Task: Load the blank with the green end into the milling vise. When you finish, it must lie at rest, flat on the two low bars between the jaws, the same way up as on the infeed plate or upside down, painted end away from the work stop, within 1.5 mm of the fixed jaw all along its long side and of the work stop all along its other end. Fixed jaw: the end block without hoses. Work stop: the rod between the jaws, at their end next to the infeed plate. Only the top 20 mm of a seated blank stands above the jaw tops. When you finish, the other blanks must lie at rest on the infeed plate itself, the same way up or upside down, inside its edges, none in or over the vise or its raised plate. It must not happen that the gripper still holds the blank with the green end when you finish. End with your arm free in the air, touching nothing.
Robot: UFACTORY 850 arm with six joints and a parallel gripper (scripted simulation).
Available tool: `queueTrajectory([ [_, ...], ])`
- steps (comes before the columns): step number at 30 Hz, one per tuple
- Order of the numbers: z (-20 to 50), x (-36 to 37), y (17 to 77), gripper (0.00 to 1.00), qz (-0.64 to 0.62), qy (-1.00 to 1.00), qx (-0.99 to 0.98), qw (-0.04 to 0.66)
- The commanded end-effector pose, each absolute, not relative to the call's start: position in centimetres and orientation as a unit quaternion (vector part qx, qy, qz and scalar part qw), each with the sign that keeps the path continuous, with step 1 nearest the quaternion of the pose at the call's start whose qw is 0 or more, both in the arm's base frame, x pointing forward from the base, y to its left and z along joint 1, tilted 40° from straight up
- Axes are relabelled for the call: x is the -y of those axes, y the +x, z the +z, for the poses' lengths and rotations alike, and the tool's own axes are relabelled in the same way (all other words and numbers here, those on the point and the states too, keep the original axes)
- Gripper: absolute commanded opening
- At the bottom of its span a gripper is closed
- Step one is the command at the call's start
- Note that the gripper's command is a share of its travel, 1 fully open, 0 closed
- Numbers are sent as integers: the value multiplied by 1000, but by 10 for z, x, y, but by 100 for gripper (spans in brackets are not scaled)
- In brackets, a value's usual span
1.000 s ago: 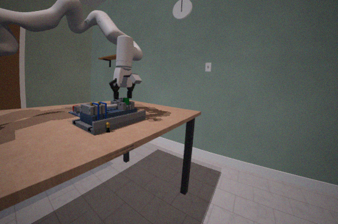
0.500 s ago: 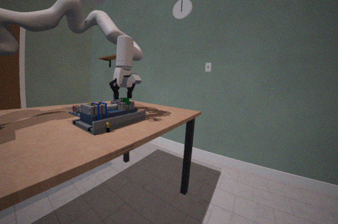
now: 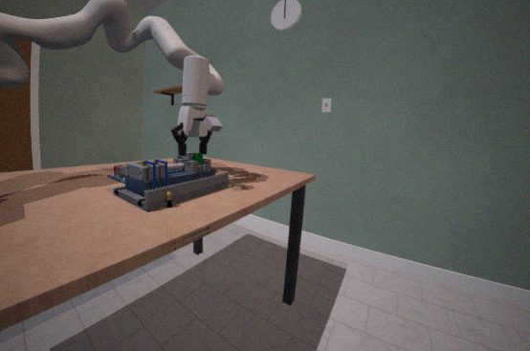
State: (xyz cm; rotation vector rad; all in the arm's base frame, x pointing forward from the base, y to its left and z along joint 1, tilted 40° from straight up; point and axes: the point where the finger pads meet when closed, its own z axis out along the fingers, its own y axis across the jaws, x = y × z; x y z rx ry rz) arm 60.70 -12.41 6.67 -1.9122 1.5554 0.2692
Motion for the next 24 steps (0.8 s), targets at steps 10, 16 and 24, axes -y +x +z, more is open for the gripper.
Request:
queueTrajectory([
  [10,67,125,608,100,102,-729,-593,325],
  [16,68,126,607,100,102,-729,-593,325],
  [24,70,127,607,100,102,-729,-593,325],
])
